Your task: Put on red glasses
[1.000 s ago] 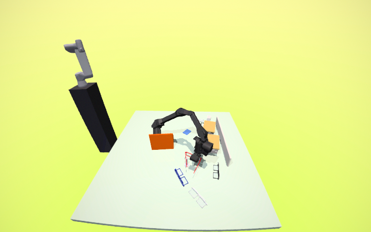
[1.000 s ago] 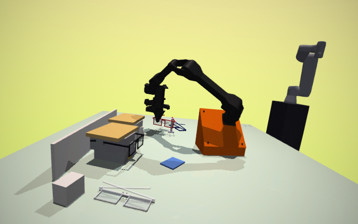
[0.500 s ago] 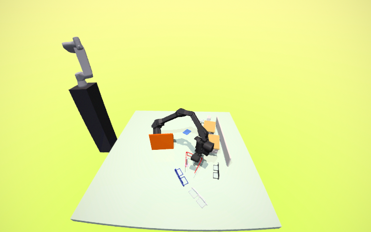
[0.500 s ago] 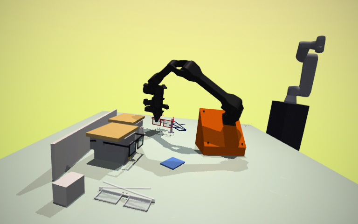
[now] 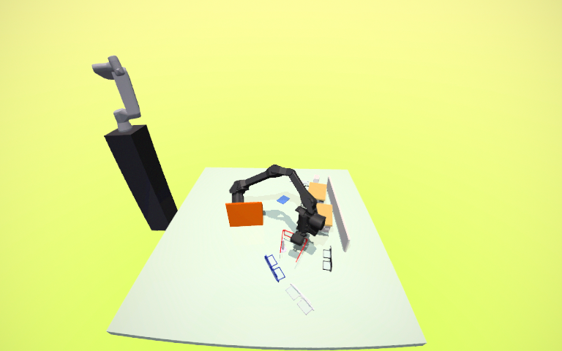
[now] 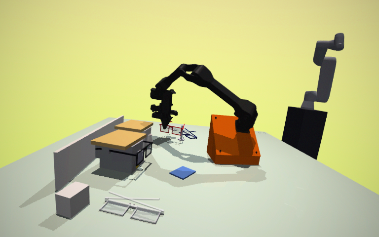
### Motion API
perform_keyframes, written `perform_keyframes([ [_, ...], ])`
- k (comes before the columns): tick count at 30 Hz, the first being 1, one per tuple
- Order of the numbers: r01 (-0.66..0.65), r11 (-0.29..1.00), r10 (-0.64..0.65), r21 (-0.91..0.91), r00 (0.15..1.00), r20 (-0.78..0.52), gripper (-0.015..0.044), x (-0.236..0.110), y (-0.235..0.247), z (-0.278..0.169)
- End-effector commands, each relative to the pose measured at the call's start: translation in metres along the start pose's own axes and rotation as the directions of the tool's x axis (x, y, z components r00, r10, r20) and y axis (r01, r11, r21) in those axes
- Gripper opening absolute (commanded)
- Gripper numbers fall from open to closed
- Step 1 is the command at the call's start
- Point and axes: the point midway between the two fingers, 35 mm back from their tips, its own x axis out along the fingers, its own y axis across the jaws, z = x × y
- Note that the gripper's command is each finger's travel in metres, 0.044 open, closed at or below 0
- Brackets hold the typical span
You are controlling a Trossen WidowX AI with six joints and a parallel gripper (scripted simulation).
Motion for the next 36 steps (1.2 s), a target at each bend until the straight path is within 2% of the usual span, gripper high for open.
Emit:
perform_keyframes([
  [1, -0.007, 1.000, 0.007, -0.001, 1.000, 0.004, 0.0000, 0.000, 0.003, 0.003],
  [36, -0.007, 1.000, 0.007, -0.001, 1.000, 0.005, 0.0000, -0.001, 0.006, 0.014],
])
